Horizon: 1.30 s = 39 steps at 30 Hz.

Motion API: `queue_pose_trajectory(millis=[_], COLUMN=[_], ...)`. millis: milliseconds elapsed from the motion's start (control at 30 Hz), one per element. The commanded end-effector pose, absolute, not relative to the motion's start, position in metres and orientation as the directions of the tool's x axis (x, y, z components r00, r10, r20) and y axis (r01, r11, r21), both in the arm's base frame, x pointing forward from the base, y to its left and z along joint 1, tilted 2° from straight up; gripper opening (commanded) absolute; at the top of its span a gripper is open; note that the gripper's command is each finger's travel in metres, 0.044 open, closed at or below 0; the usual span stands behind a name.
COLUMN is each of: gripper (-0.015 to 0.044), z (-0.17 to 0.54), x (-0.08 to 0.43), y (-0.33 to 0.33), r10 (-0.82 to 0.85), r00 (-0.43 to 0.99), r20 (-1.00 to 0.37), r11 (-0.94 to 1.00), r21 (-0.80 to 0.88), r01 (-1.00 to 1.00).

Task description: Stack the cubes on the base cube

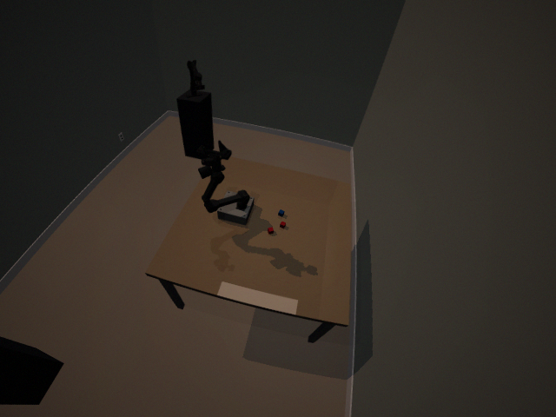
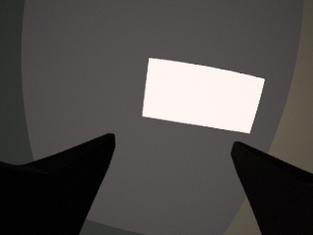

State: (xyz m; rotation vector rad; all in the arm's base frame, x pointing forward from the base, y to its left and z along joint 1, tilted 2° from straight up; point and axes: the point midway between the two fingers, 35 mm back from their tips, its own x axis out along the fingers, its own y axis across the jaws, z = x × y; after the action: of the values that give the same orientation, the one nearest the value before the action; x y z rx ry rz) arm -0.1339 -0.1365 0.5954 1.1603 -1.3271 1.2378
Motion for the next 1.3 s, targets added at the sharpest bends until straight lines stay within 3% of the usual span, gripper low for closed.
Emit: queue_pose_trajectory(millis=[0,133,333,567,933,1267], gripper=[0.0374,0.0269,0.0265,0.0265,0.0265,0.0265], z=[0.596,0.609,0.613,0.591,0.506,0.393], x=[-0.132,-0.1,-0.03,0.064,0.207,0.299], y=[-0.134,-0.087,-0.015,0.045,0.078,0.051], r10=[-0.029,0.086,0.251,0.361,0.342,0.181], r00=[-0.095,0.018,0.248,0.526,0.873,0.976], r20=[0.995,0.996,0.936,0.77,0.348,-0.123], r11=[0.044,0.181,0.435,0.696,0.93,0.955], r21=[-0.094,0.002,0.119,0.154,0.008,-0.217], r01=[-0.995,-0.983,-0.892,-0.702,-0.367,-0.204])
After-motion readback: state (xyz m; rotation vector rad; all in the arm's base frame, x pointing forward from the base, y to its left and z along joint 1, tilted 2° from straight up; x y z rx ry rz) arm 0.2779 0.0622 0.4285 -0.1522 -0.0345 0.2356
